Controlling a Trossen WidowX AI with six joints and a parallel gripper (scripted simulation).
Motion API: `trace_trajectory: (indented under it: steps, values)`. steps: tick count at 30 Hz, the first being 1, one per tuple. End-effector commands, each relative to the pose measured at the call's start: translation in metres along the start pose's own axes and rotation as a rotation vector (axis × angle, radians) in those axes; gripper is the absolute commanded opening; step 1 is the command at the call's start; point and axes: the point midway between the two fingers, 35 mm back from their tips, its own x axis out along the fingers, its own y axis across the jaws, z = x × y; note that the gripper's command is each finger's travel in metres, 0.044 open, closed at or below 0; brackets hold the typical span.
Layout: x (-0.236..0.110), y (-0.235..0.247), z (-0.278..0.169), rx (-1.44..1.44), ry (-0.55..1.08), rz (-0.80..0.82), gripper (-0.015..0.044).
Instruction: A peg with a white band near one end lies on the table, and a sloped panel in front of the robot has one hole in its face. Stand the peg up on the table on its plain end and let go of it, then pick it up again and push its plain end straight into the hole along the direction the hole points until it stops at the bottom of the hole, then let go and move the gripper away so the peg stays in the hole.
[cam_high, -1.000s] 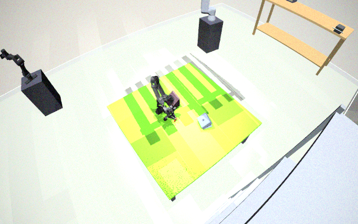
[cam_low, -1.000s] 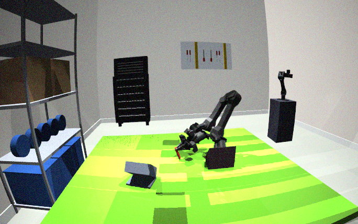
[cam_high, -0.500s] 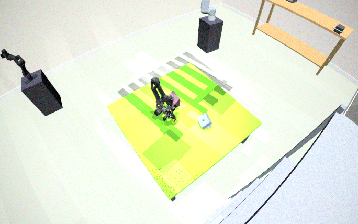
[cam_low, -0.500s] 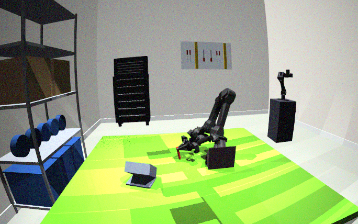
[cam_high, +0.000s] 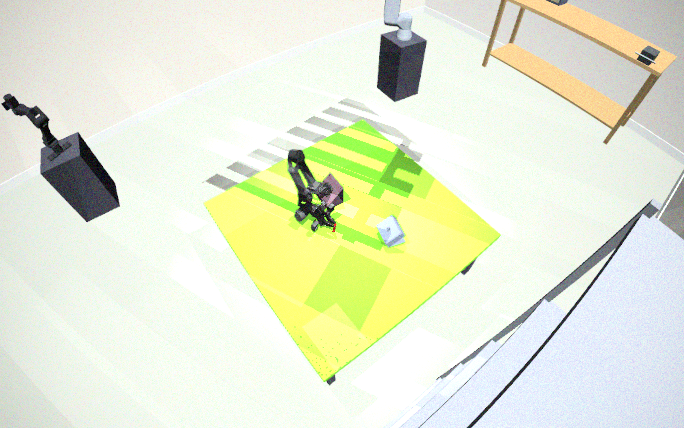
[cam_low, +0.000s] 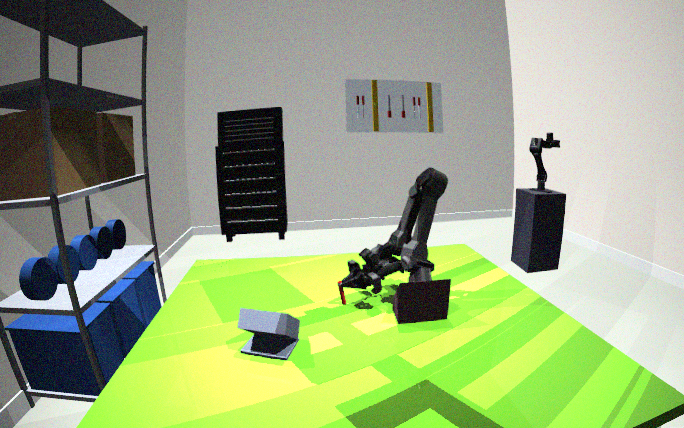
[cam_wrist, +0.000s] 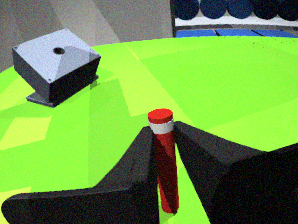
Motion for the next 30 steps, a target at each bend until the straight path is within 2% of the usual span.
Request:
trace_trajectory:
  steps: [1,30]
  values:
    - [0.0003,0.0001,-0.0018,0.000,0.000,0.000,0.0049]
    - [-0.0047,0.0008,-0.0061,-0.002,-0.027,0.002,0.0049]
